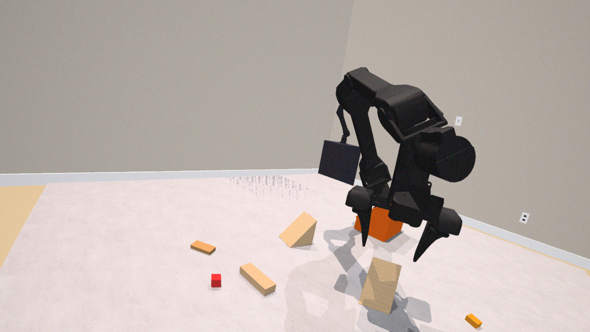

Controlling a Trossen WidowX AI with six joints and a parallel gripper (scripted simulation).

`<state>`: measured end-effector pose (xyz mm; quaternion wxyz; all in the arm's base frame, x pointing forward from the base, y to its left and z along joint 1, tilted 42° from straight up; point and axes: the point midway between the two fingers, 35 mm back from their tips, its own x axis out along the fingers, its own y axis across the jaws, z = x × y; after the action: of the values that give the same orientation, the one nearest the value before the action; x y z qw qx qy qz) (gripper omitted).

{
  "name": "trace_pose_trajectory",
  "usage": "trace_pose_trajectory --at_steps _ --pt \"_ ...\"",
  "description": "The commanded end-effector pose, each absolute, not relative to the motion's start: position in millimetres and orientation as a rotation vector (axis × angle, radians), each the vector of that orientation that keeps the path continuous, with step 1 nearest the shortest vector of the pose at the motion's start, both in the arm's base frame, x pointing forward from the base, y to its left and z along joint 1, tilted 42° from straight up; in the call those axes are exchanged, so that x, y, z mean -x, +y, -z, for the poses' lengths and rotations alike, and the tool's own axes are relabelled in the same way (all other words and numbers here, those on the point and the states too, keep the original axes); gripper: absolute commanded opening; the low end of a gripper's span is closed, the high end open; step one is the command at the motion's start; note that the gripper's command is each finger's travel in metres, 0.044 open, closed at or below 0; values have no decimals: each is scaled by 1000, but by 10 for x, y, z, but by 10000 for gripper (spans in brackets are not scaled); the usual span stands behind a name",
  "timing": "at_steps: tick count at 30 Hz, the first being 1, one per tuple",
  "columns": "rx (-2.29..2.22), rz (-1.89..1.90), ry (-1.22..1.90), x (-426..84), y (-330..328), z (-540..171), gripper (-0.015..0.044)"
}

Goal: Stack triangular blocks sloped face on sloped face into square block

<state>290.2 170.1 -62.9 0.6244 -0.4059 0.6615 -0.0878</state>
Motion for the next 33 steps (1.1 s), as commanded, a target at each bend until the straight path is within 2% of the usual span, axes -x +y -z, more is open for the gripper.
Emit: trace_pose_trajectory --at_steps 1,33 --pt "942 204 1524 -2899 1639 700 440" --pt "943 205 1524 -2914 1308 1111 440"
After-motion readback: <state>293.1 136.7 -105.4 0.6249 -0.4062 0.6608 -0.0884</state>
